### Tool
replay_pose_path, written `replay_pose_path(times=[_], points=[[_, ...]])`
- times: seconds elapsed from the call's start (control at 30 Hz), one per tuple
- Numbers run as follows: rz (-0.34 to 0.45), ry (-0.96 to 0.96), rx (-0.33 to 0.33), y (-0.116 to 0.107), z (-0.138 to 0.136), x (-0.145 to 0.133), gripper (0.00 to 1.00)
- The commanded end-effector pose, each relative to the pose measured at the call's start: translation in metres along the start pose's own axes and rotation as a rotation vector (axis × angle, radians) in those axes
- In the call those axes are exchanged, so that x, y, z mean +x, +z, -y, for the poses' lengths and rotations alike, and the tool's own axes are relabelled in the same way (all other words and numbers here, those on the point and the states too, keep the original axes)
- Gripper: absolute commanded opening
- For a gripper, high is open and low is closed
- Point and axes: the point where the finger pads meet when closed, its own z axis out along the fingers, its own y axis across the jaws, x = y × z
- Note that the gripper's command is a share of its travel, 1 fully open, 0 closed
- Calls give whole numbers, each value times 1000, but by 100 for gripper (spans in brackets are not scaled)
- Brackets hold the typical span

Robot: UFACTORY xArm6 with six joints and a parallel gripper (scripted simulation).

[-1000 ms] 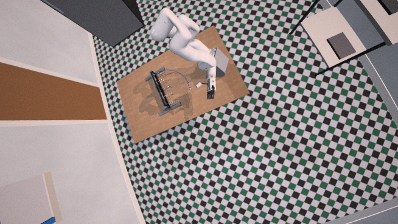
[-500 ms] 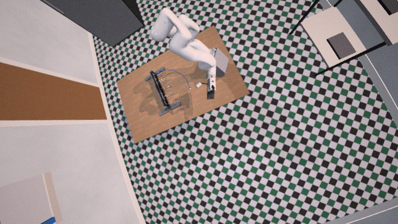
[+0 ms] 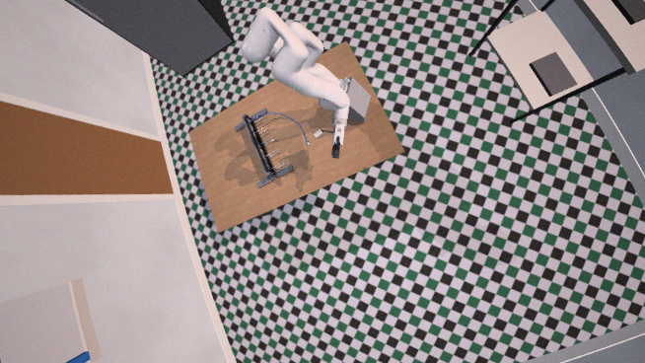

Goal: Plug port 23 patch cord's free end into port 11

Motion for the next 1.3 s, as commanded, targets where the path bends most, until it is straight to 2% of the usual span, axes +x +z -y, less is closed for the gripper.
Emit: replay_pose_path(times=[0.0, 0.4, 0.47, 0.5, 0.97, 1.03, 1.07, 1.27], points=[[-53, 100, -123, -5, -20, 19, 100], [-137, 279, -327, -17, -60, 51, 100], [-137, 279, -327, -17, -60, 51, 100], [-158, 324, -379, -20, -69, 59, 100], [-256, 534, -615, -33, -115, 96, 100], [-256, 534, -615, -33, -115, 96, 100], [-277, 578, -666, -36, -124, 104, 100], [-316, 661, -761, -41, -143, 119, 100]])
